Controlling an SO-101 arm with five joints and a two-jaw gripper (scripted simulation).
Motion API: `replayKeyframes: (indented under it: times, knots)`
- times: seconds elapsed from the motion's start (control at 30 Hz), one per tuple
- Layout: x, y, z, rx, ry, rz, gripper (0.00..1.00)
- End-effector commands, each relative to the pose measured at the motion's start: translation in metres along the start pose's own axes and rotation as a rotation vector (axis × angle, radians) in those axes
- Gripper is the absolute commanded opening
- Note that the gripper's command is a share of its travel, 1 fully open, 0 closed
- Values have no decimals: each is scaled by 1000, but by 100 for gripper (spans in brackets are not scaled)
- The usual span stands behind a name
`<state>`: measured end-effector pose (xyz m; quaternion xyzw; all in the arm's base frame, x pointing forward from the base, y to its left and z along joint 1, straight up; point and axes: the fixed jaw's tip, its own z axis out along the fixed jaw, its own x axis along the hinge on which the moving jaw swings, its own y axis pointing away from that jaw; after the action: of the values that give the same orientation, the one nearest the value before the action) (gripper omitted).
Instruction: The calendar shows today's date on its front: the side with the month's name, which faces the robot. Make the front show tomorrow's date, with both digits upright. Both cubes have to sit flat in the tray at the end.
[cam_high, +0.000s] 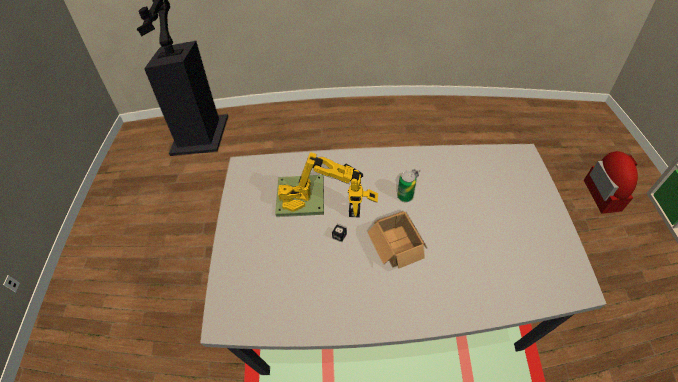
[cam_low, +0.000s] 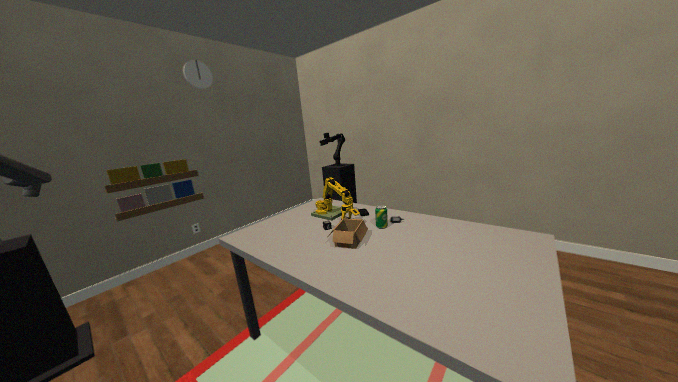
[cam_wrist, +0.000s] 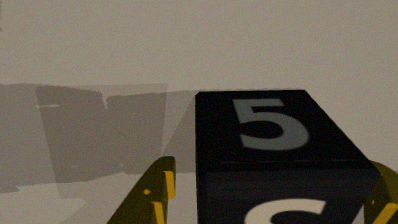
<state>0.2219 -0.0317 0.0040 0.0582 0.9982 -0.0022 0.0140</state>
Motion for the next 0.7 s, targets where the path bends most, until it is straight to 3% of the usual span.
replayKeyframes:
  times: [0.0,0.67]
  knots:
    - [5,2,6,-3,29,-1,35]
    - [5,-1,6,-3,29,-1,30]
